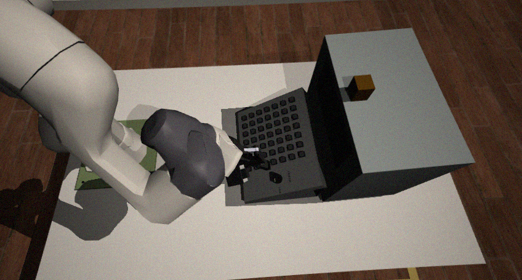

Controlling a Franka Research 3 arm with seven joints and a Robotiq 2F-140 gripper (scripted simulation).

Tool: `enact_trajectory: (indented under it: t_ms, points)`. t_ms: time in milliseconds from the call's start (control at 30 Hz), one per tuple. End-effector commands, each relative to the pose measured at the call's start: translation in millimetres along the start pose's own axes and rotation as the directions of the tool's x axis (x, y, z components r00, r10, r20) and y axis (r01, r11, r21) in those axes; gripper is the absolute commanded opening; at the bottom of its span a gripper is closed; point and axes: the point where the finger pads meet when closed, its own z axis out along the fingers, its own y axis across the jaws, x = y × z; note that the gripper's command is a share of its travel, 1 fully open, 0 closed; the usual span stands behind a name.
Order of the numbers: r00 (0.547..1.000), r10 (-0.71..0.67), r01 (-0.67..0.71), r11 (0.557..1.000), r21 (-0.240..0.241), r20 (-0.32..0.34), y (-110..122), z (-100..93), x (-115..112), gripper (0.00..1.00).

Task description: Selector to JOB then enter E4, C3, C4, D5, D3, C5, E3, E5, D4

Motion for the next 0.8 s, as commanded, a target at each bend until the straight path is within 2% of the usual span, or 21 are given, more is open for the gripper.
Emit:
enact_trajectory:
  t_ms: [0,33,100,167,233,767]
  points:
    - [1.000,0.008,-0.008,1.000,-0.003,-0.023,1,10.1,-41,0.10]
    - [1.000,0.001,-0.001,1.000,-0.003,-0.023,2,12.6,-55,0.10]
    - [1.000,0.001,-0.001,1.000,-0.003,-0.023,2,12.6,-55,0.10]
    - [1.000,-0.010,0.010,1.000,-0.004,-0.023,3,16.6,-78,0.10]
    - [1.000,-0.015,0.015,1.000,-0.004,-0.023,3,18.7,-90,0.10]
    - [1.000,-0.017,0.017,1.000,-0.004,-0.023,4,30.5,-93,0.10]
